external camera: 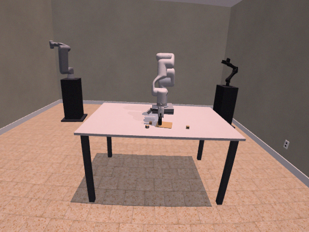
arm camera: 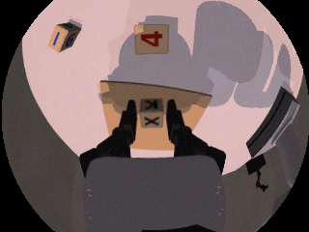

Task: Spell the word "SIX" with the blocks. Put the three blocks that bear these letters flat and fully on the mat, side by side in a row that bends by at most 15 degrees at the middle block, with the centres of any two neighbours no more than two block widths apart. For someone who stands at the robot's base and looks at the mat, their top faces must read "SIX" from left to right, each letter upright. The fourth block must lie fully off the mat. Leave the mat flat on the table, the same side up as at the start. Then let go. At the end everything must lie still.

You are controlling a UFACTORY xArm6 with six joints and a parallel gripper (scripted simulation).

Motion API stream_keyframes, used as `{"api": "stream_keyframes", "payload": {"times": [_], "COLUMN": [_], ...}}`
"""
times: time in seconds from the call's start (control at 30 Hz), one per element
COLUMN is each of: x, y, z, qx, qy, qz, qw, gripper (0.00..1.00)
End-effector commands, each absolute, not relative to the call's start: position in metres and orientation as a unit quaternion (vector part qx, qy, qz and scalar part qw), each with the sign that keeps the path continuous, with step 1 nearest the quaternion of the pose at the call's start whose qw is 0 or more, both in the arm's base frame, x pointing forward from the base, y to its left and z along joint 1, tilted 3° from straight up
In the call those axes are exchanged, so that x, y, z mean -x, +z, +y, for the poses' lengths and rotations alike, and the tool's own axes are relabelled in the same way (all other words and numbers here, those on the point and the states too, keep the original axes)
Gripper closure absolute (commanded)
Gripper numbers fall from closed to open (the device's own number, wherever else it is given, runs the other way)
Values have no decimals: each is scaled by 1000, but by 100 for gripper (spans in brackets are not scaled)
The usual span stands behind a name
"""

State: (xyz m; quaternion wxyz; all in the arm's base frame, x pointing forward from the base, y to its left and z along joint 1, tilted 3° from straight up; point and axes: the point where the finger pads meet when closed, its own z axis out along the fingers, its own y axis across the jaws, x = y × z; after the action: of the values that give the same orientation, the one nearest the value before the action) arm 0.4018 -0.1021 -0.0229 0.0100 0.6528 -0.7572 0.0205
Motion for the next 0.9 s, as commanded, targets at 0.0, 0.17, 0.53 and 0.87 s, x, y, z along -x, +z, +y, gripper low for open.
{"api": "stream_keyframes", "payload": {"times": [0.0, 0.17, 0.53, 0.87], "x": [-403, -403, -402, -402], "y": [-17, 0, 49, 68], "z": [-102, -101, -99, -98], "qx": [-653, -653, -653, -653], "qy": [22, 22, 22, 22], "qz": [-757, -757, -757, -757], "qw": [9, 9, 9, 9], "gripper": [58, 58, 58, 58]}}
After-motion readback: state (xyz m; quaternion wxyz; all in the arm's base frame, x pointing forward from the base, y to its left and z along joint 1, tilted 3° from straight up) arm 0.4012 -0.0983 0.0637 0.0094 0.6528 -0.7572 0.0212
